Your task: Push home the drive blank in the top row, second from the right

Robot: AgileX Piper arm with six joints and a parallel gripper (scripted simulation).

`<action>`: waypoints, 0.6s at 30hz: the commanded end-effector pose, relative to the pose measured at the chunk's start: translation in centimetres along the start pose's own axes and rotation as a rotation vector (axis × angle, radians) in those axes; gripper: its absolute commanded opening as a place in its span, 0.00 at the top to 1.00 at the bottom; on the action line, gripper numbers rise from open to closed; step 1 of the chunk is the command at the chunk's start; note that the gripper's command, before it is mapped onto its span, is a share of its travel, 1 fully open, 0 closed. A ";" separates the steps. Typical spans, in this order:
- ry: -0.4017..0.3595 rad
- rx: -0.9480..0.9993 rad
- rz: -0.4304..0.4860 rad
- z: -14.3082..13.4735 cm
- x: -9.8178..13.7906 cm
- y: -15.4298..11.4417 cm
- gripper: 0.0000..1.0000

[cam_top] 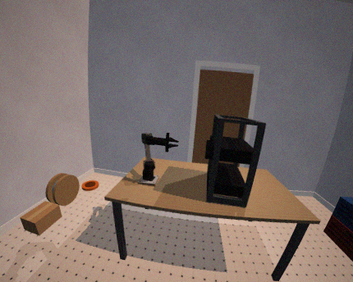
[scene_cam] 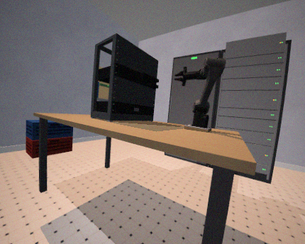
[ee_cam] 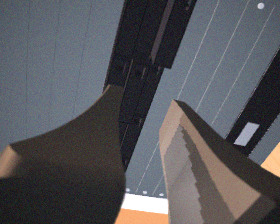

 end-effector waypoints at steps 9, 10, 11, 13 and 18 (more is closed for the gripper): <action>0.002 0.002 0.001 0.1 0.0 0.0 1.00; 0.002 0.002 0.001 0.1 0.0 0.0 1.00; 0.002 0.002 0.001 0.1 0.0 0.0 1.00; 0.002 0.002 0.001 0.1 0.0 0.0 1.00; -0.001 -0.002 0.001 0.0 -0.2 0.0 1.00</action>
Point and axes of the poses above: the point where the finger pads meet when closed, its own x axis back along the fingers, its own z axis across the jaws, y = z × x, the point moved 1 cm from there along x, back along the fingers, and after that the axes turned 1 degree about x, right-handed, at the moved point
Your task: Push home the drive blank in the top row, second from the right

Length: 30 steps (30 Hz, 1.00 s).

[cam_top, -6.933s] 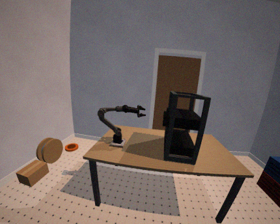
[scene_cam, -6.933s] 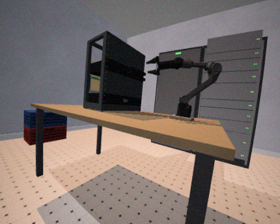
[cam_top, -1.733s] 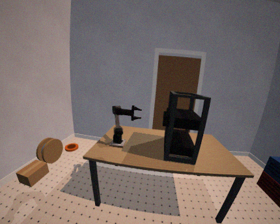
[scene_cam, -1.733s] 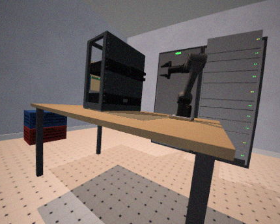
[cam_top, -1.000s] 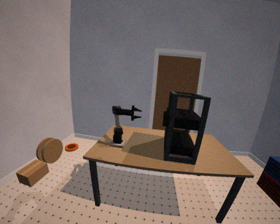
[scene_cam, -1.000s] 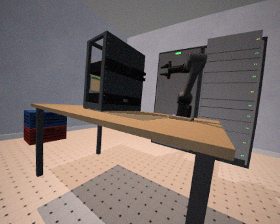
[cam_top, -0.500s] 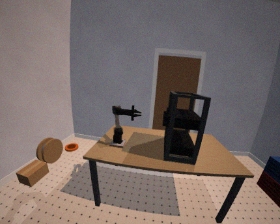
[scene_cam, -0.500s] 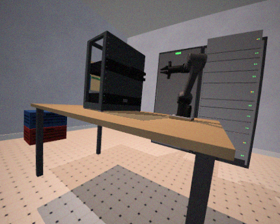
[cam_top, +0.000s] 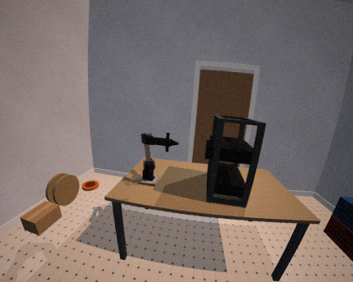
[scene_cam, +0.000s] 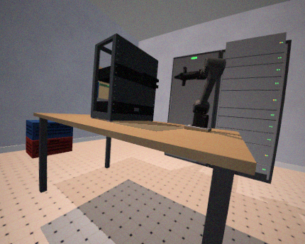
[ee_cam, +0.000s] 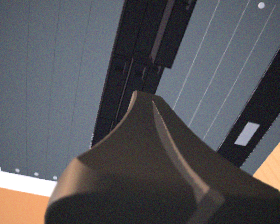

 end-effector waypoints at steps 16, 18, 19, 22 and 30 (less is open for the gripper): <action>-0.068 -0.026 -0.008 -1.1 -6.4 -4.2 1.00; -0.058 -0.017 -0.007 -0.9 -7.2 -5.7 1.00; -0.052 -0.013 -0.007 -0.8 -7.5 -6.4 1.00; -0.027 -0.003 -0.004 -0.3 -7.9 -8.4 1.00; 0.002 0.002 0.000 0.3 -8.0 -10.2 1.00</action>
Point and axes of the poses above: the point where the finger pads meet when closed, its own x axis back along the fingers, its own z axis across the jaws, y = z × x, the point moved 1 cm from there along x, back along the fingers, and after that the axes turned 1 degree about x, right-handed, at the moved point
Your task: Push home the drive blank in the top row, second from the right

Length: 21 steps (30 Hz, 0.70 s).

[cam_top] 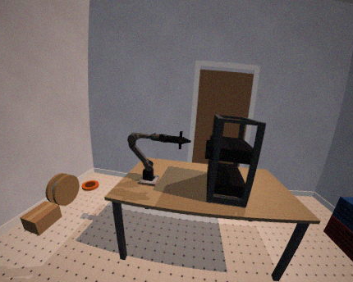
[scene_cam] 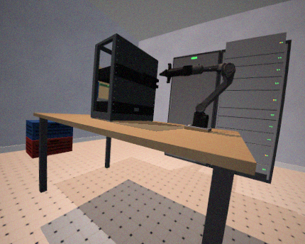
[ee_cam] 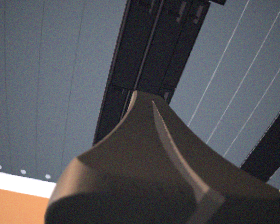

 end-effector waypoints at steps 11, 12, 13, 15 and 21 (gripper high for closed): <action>0.003 0.000 -0.001 -0.1 -0.1 -0.1 1.00; 0.003 0.000 -0.001 -0.1 -0.1 -0.1 1.00; 0.003 0.000 -0.001 -0.1 -0.1 -0.1 1.00; 0.003 0.000 -0.001 -0.1 -0.1 -0.1 1.00; 0.003 0.001 -0.002 -0.1 -0.7 -0.1 1.00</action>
Point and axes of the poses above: the point where the finger pads meet when closed, its own x axis back along the fingers, its own z axis across the jaws, y = z × x, the point moved 1 cm from there along x, back along the fingers, and after that the axes turned 1 degree about x, right-handed, at the moved point
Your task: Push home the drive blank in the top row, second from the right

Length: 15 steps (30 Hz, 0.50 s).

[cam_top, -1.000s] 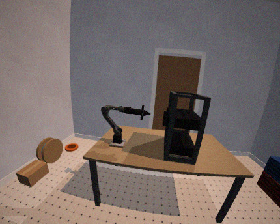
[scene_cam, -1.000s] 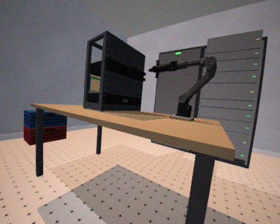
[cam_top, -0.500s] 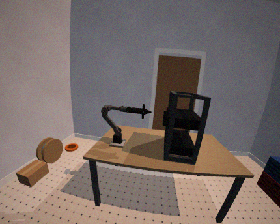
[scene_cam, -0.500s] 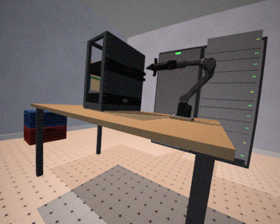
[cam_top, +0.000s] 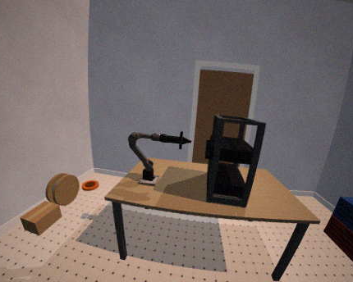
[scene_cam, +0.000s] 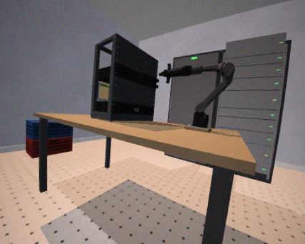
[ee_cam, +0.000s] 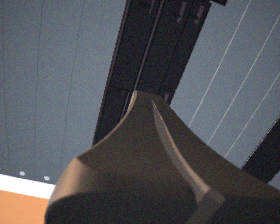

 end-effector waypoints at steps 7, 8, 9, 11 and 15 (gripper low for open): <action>0.001 0.000 0.000 0.1 -2.9 -0.1 1.00; 0.001 0.000 0.000 0.1 -2.9 -0.1 1.00; 0.001 0.000 0.000 0.1 -3.4 -0.1 1.00; 0.001 0.000 0.000 0.1 -4.1 -0.1 1.00; 0.001 0.000 0.001 0.1 -4.6 -0.1 1.00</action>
Point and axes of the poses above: the point where the finger pads meet when closed, its own x axis back along the fingers, its own z axis across the jaws, y = z × x, the point moved 1 cm from there along x, back along the fingers, and after that the axes turned 1 degree about x, right-handed, at the moved point
